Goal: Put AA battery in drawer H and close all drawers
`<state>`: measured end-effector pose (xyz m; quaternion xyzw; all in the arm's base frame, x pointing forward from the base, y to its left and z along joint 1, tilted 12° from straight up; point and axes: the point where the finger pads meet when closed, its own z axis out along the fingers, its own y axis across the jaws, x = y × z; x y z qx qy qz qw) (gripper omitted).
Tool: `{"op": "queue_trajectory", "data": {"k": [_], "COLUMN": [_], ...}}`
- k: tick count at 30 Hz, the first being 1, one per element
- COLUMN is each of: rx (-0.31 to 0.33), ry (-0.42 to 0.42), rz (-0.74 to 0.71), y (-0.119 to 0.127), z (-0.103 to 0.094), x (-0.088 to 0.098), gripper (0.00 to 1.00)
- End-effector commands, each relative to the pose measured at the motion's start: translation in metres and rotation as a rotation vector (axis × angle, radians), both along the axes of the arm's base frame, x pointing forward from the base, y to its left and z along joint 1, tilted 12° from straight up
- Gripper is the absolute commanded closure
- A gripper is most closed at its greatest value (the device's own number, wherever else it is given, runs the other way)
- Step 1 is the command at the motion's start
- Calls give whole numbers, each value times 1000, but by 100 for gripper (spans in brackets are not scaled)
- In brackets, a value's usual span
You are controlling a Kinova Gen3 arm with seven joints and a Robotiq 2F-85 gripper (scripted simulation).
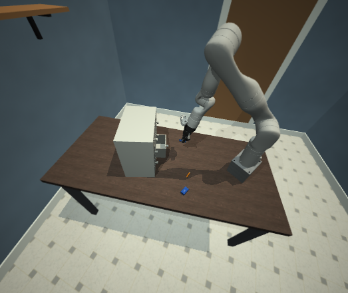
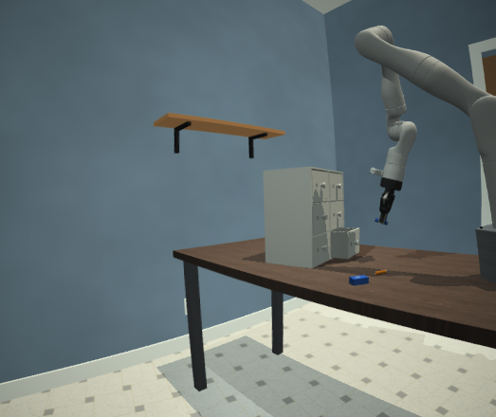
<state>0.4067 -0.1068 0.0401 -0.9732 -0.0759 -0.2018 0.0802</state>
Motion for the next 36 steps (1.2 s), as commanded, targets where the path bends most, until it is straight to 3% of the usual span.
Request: {"op": "queue_trajectory", "data": {"k": [1, 36], "rx": [1, 22], "ry": [-4, -122], "rz": [-3, -19], "y": [-1, -1], "z": [0, -1], "x": [-1, -2], "gripper": [91, 91]}}
